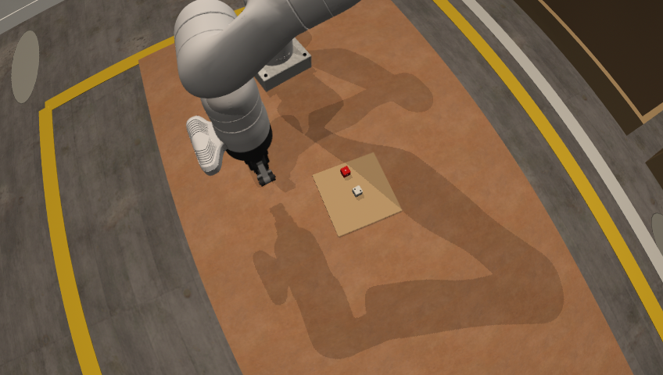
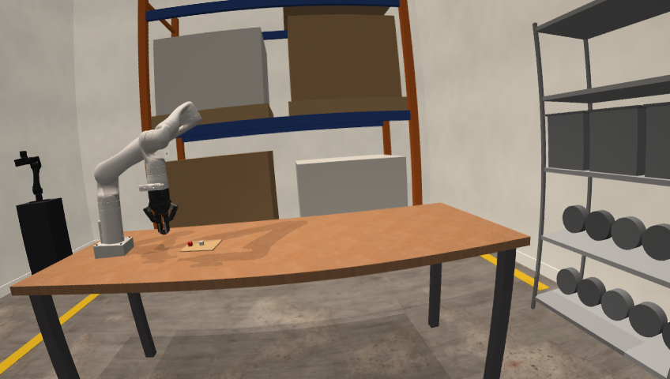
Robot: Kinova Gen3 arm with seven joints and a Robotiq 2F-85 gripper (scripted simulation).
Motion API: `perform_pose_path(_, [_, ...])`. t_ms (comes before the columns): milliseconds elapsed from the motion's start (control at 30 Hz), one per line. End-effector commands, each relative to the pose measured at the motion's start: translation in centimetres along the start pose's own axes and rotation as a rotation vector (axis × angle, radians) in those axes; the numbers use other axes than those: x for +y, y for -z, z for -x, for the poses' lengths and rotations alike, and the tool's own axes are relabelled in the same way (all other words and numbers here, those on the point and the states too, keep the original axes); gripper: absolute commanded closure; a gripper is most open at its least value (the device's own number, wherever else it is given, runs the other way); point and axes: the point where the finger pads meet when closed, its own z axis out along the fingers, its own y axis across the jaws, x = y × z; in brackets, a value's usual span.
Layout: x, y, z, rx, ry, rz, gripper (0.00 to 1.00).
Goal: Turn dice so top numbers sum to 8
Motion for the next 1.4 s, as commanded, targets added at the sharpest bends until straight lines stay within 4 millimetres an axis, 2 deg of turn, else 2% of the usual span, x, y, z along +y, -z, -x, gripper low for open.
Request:
perform_pose_path(0, [-0.08,0.08,0.03,-0.004,0.052,-0.006,0.89])
perform_pose_path(167, [-0.04,0.04,0.04,-0.004,0.138,-0.004,0.89])
perform_pose_path(600, [0.06,-0.17,0.13,-0.009,0.588,0.000,0.89])
perform_pose_path(667, [0.06,-0.17,0.13,-0.009,0.588,0.000,0.89])
perform_pose_path(1167, [-0.08,-0.37,0.29,-0.010,1.181,-0.002,0.89])
perform_pose_path(1233, [-0.08,-0.37,0.29,-0.010,1.181,-0.002,0.89])
perform_pose_path(1367, [-0.17,-0.40,0.34,-0.009,1.336,-0.003,0.89])
